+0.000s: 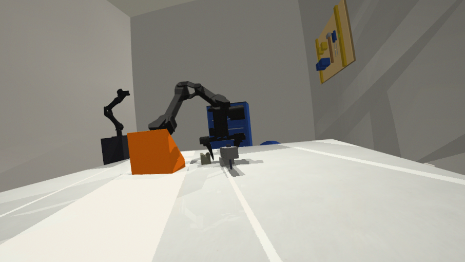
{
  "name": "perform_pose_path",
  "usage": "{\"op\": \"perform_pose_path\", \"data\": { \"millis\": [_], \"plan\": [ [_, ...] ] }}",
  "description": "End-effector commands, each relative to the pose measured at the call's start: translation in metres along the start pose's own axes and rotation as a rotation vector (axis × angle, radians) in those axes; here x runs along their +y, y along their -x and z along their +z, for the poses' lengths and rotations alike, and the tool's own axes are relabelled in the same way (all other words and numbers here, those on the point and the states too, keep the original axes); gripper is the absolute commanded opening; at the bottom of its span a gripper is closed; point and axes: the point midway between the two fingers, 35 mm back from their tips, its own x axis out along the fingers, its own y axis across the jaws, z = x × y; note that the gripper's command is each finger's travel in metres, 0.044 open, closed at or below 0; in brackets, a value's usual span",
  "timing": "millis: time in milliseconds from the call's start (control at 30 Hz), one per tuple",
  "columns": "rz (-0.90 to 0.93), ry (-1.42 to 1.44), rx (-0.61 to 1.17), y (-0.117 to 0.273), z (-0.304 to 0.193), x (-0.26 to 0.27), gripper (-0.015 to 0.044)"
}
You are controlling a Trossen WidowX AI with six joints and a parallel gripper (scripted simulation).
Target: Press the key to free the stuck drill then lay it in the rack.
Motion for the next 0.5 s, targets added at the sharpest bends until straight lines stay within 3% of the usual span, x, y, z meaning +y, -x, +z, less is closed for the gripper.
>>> {"op": "perform_pose_path", "data": {
  "millis": [0, 467],
  "plan": [
    [0.000, 0.003, -0.001, -0.0010, -0.0026, 0.0002, 0.0440],
    [0.000, 0.003, -0.001, -0.0027, -0.0082, 0.0001, 0.0440]
  ]
}}
